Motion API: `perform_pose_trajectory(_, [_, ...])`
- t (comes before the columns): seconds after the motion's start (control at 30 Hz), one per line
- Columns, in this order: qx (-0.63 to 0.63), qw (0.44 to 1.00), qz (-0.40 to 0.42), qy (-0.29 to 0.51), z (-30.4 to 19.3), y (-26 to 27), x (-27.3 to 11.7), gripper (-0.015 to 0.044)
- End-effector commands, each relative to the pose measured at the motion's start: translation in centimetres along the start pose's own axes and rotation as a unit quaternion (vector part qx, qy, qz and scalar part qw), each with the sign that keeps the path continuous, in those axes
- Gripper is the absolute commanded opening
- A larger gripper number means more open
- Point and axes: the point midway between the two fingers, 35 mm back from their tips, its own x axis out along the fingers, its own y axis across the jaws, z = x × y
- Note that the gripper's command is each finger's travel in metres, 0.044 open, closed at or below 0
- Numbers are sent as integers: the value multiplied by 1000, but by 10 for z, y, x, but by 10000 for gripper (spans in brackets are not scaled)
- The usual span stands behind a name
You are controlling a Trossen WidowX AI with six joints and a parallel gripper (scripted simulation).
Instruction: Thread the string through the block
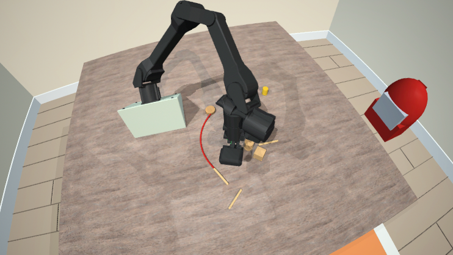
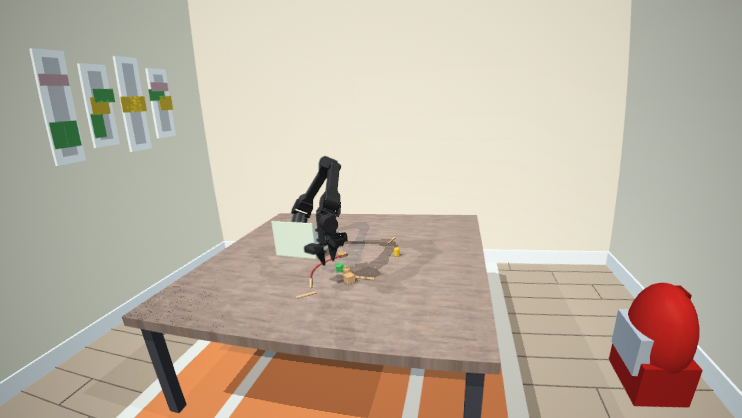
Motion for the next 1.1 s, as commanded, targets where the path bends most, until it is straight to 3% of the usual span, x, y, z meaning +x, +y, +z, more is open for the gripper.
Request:
perform_pose_trajectory(0.0, [309, 951, 0, 15, -49, -50, 7, 315])
perform_pose_trajectory(0.17, [359, 933, 1, 16, -57, -57, 7, 440])
perform_pose_trajectory(0.37, [359, 933, 1, 16, -57, -57, 7, 440])
perform_pose_trajectory(0.77, [359, 933, 1, 16, -57, -57, 7, 125])
perform_pose_trajectory(1.07, [359, 933, 1, 16, -57, -57, 8, 123])
